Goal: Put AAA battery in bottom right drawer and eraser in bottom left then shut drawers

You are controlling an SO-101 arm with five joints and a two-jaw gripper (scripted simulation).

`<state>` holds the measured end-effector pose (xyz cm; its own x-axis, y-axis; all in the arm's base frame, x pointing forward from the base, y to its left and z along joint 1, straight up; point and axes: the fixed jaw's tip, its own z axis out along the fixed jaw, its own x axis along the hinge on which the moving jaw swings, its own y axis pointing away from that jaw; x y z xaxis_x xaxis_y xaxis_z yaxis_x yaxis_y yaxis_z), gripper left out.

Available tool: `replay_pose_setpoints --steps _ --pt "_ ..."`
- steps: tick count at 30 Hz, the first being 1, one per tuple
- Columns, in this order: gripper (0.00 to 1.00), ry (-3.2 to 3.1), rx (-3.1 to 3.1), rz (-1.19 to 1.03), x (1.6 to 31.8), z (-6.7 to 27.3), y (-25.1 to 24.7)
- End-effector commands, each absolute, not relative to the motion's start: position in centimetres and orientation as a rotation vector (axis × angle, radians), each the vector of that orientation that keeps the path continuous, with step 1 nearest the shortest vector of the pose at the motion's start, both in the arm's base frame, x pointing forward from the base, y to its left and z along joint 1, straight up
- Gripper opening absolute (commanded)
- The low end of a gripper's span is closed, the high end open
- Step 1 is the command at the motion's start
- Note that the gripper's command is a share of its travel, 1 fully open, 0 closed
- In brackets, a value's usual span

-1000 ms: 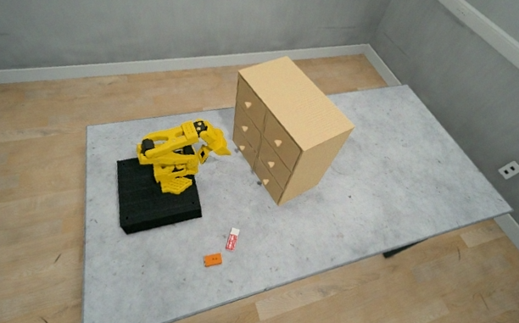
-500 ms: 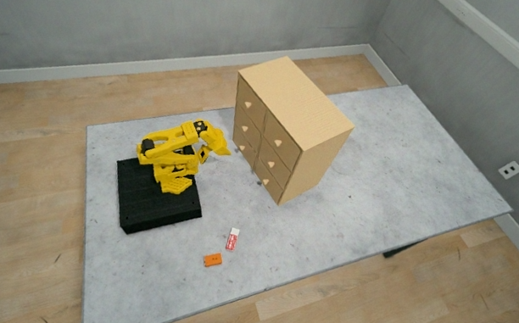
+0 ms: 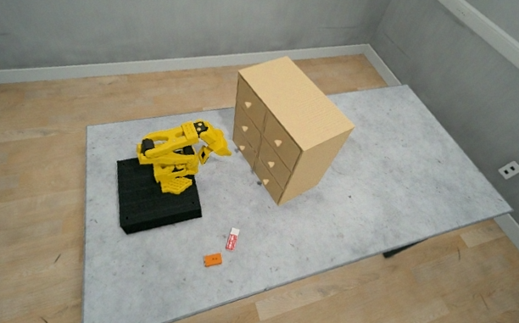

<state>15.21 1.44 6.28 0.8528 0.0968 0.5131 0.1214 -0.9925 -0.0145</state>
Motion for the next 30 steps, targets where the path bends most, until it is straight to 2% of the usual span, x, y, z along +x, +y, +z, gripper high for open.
replay_pose_setpoints --steps 1,12,30 --pt "0.48 -0.223 -2.992 -0.886 15.9 5.9 0.8" --pt "0.43 -0.367 -3.06 -1.123 18.1 5.5 -2.2" --pt "0.36 -0.592 -3.23 -1.387 18.9 5.4 -7.0"
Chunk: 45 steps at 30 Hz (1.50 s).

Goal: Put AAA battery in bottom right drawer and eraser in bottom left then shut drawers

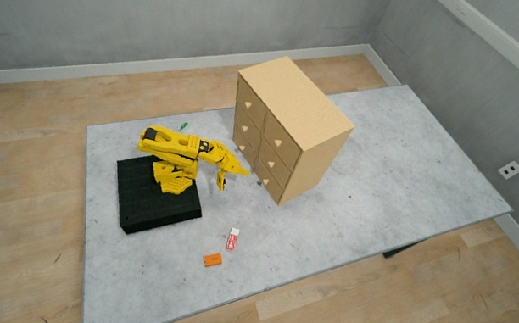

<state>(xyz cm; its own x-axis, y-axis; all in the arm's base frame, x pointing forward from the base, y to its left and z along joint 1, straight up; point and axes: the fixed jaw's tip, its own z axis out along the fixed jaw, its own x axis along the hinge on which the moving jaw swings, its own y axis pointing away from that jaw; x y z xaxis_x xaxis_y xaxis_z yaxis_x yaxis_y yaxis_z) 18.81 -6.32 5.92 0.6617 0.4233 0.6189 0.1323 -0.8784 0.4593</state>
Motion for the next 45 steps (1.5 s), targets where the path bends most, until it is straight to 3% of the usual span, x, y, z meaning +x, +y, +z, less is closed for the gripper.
replay_pose_setpoints --steps 1,10,35,45 --pt "0.36 0.451 2.463 1.058 18.9 5.4 -7.0" --pt "0.31 0.494 2.228 1.015 18.7 6.4 -10.0" --pt "0.21 0.494 2.228 1.015 18.7 6.4 -10.0" --pt "0.21 0.539 2.216 1.046 20.4 5.3 -9.8"
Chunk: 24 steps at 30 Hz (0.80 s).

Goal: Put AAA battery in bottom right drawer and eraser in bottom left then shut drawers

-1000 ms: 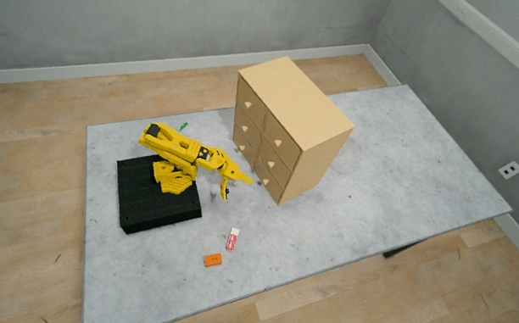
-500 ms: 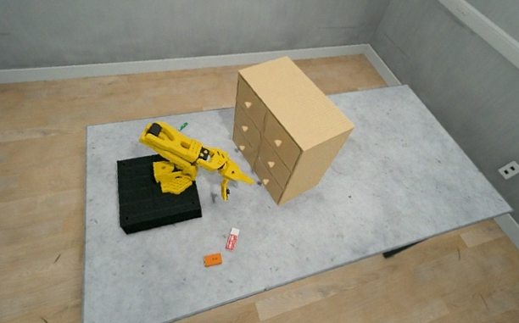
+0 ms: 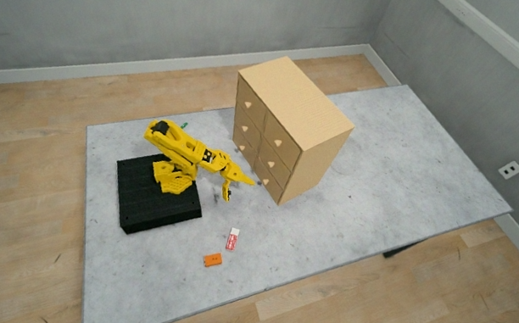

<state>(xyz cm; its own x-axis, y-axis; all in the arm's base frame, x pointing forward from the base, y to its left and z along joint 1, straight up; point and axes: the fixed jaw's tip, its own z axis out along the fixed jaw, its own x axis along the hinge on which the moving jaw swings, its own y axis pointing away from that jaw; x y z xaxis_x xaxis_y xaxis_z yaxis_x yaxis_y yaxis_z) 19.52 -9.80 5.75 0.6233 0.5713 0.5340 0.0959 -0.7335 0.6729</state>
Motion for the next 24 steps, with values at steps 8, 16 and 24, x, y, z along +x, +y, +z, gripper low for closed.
replay_pose_setpoints --steps 8,16,24 --pt "0.21 0.569 2.221 1.055 21.2 4.6 -9.5" --pt "0.21 0.591 2.16 1.122 22.6 6.0 -9.2" --pt "0.21 0.601 2.129 1.155 23.2 6.7 -9.0"
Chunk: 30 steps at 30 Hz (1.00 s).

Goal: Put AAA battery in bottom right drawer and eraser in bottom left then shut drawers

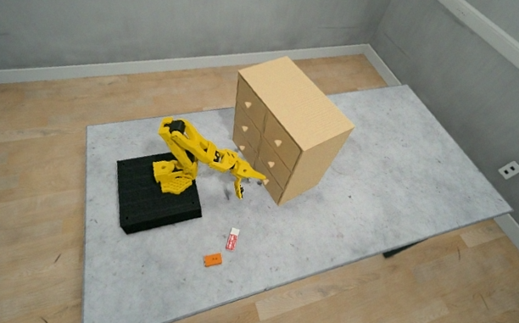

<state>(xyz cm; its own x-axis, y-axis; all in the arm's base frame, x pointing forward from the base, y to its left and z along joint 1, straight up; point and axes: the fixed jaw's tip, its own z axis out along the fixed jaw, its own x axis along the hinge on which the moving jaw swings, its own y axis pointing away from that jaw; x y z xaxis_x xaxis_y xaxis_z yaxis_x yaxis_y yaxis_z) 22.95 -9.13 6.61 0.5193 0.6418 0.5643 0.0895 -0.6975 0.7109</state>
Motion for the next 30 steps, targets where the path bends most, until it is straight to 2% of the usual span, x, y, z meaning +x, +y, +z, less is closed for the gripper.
replay_pose_setpoints --steps 1,14,30 --pt "0.21 0.603 2.136 1.15 23.2 6.3 -9.0" --pt "0.21 0.625 2.212 1.086 21.9 1.2 -8.5" --pt "0.21 0.619 2.193 1.103 22.1 1.5 -8.6"
